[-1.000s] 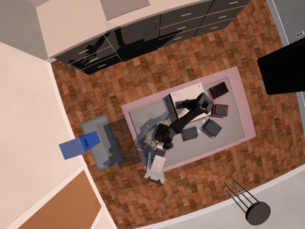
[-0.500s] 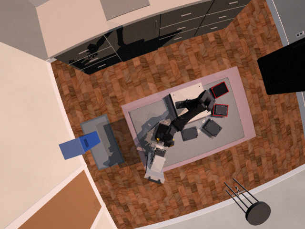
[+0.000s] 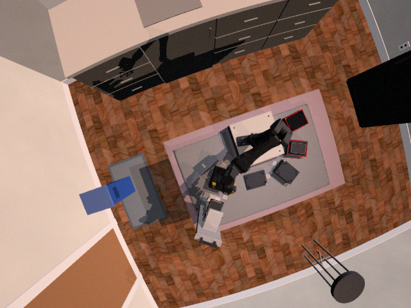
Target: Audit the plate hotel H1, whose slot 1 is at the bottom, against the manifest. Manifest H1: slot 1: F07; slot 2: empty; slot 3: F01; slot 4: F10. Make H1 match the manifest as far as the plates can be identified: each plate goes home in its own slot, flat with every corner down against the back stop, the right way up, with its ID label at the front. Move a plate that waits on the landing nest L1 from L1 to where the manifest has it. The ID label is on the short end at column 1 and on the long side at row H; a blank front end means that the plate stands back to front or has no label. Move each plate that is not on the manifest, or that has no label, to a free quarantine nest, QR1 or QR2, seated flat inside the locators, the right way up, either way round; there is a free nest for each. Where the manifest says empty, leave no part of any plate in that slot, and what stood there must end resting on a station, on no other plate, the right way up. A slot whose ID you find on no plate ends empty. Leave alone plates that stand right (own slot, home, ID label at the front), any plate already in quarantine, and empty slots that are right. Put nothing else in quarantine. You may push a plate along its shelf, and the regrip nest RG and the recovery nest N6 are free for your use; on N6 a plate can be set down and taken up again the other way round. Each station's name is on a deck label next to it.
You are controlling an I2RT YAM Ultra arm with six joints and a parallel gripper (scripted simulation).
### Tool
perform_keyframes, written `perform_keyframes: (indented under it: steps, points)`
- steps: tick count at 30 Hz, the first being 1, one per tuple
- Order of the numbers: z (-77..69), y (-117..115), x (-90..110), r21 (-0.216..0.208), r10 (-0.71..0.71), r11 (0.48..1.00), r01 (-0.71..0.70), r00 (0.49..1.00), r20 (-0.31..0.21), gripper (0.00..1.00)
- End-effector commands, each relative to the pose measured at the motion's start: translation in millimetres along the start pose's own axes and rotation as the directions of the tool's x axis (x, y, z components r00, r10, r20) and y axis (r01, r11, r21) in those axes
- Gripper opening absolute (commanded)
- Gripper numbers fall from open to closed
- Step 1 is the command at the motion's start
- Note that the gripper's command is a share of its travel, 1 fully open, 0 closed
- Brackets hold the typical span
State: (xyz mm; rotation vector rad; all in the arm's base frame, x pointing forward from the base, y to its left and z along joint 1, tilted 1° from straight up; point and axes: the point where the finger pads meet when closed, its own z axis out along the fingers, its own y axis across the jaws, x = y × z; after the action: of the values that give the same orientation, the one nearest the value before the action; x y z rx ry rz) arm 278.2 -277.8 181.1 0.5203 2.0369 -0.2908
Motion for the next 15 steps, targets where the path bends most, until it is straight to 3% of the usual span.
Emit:
perform_keyframes:
  steps: [1,7,8,15]
  points:
    - [-6.5,1.7,-0.8,-0.008,-0.006,1.0,0.006,1.0,0.003,1.0]
    - [-15.0,1.6,3.8,-0.008,-0.006,1.0,0.006,1.0,0.002,1.0]
    - [-13.4,1.6,6.7,-0.008,-0.006,1.0,0.006,1.0,0.002,0.0]
    - [-13.1,1.6,7.3,-0.008,-0.006,1.0,0.006,1.0,0.002,0.0]
